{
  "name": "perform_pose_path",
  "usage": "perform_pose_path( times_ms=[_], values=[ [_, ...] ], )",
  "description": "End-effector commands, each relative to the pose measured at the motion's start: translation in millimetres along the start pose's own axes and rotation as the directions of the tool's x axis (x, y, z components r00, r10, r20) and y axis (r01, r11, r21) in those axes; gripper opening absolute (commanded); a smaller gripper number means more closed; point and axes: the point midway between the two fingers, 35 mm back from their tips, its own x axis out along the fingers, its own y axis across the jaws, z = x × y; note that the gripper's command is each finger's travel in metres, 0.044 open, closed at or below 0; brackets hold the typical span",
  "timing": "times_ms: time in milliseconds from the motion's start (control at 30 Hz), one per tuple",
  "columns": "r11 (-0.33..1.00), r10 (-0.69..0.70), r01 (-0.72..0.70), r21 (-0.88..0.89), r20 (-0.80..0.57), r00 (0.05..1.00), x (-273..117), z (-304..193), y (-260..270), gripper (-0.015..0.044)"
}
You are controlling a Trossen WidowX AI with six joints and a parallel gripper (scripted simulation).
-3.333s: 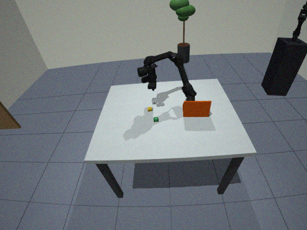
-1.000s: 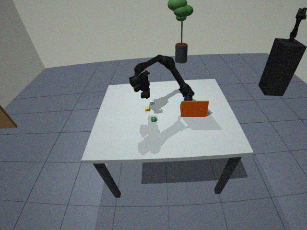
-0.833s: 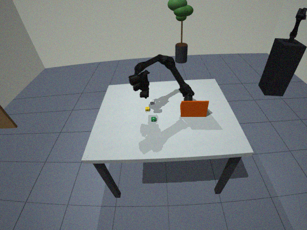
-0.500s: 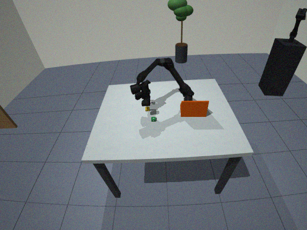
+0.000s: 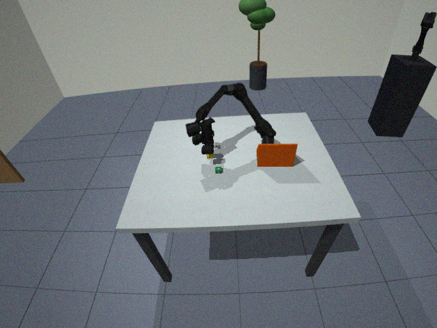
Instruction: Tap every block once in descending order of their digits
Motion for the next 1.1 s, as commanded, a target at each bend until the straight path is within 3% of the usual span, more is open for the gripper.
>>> perform_pose_path(
  times_ms=[0,233,467,533,700,933,1067],
  values=[
    [1.000,-0.004,0.004,-0.005,0.000,1.000,6,-1,0,0.0020],
    [1.000,-0.004,0.004,-0.005,0.000,1.000,10,-1,0,0.0020],
    [1.000,-0.003,0.003,-0.005,0.000,1.000,-20,-1,0,0.0020],
    [1.000,0.005,-0.005,-0.007,0.003,1.000,-26,-1,13,0.0072],
    [0.999,0.040,-0.040,-0.016,0.008,0.999,-65,-18,101,0.0204],
    [1.000,0.017,-0.017,-0.009,-0.001,1.000,-103,-86,209,0.0387],
    [1.000,0.013,-0.013,-0.007,-0.002,1.000,-104,-92,215,0.0400]
  ],
)
